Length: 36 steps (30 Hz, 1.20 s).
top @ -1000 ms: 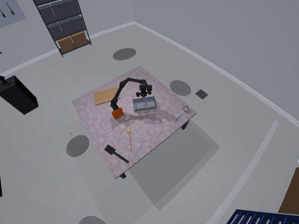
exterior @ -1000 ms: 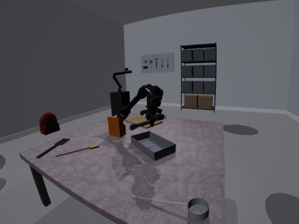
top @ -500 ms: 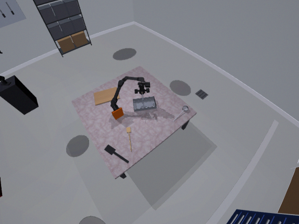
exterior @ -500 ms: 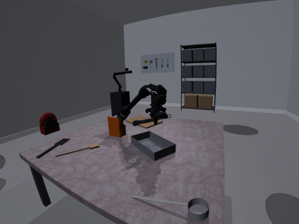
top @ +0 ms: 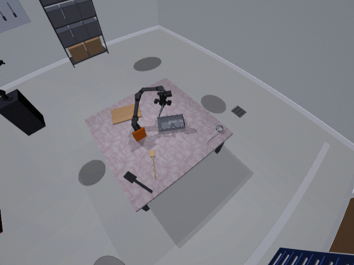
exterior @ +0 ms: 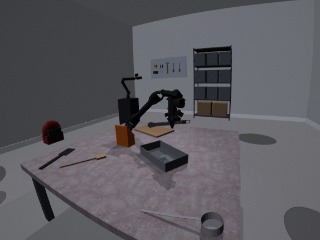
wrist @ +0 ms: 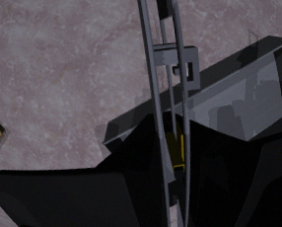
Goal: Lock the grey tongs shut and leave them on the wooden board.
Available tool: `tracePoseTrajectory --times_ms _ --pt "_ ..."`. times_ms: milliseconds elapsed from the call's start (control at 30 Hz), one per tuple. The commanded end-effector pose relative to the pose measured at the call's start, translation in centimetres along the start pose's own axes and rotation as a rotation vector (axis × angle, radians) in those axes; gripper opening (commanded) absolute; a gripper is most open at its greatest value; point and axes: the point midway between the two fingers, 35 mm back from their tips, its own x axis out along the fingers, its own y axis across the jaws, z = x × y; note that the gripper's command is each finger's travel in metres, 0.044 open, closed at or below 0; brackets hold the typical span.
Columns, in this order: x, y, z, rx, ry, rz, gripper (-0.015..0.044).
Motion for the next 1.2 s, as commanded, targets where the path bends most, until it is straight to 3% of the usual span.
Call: tracePoseTrajectory --times_ms 0,833,1167 --pt "-0.2 2.6 1.5 0.102 -0.006 0.000 -0.0150" --pt "-0.2 17.5 5.8 0.645 -0.012 0.035 -0.0150" --pt "0.0 18.4 5.9 0.671 -0.003 0.031 -0.0150"
